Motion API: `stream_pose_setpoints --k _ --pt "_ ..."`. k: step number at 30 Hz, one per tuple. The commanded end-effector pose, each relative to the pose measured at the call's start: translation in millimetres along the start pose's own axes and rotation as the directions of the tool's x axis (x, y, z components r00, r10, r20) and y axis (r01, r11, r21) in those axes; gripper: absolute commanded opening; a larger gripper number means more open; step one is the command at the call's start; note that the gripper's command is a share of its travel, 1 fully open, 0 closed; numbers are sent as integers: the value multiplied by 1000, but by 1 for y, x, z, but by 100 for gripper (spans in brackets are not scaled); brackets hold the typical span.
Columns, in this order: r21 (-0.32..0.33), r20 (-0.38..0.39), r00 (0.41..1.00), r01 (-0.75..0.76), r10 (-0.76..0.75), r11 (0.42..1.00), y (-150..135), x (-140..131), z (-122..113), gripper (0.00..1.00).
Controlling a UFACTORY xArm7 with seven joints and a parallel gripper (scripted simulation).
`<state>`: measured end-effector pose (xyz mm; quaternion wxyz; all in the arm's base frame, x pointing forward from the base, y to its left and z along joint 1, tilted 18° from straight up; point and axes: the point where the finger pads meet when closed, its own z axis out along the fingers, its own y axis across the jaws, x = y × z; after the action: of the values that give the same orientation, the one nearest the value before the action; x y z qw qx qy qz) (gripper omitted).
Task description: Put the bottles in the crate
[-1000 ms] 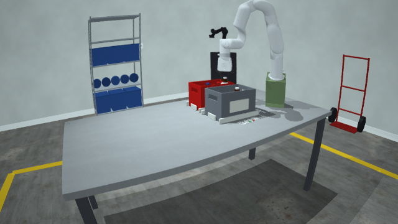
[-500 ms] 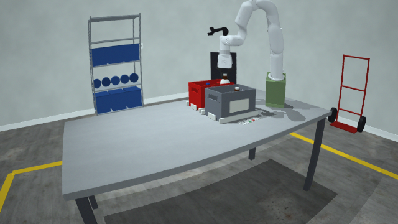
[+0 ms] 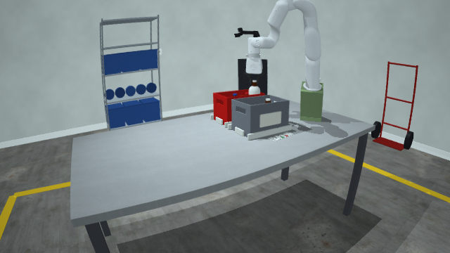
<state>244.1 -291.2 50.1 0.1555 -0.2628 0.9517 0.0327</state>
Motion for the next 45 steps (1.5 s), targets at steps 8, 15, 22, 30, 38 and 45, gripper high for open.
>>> stream_pose_setpoints --k 8,15,22,30,38,45 --pt "4 0 1000 0 0 1000 -2 0 -17 0" --pt "4 0 1000 0 0 1000 -2 0 -29 0" --pt "4 0 1000 0 0 1000 -2 0 -38 0" --pt "4 0 1000 0 0 1000 -2 0 -51 0" --pt "4 0 1000 0 0 1000 -2 0 -61 0" --pt "4 0 1000 0 0 1000 -2 0 -73 0"
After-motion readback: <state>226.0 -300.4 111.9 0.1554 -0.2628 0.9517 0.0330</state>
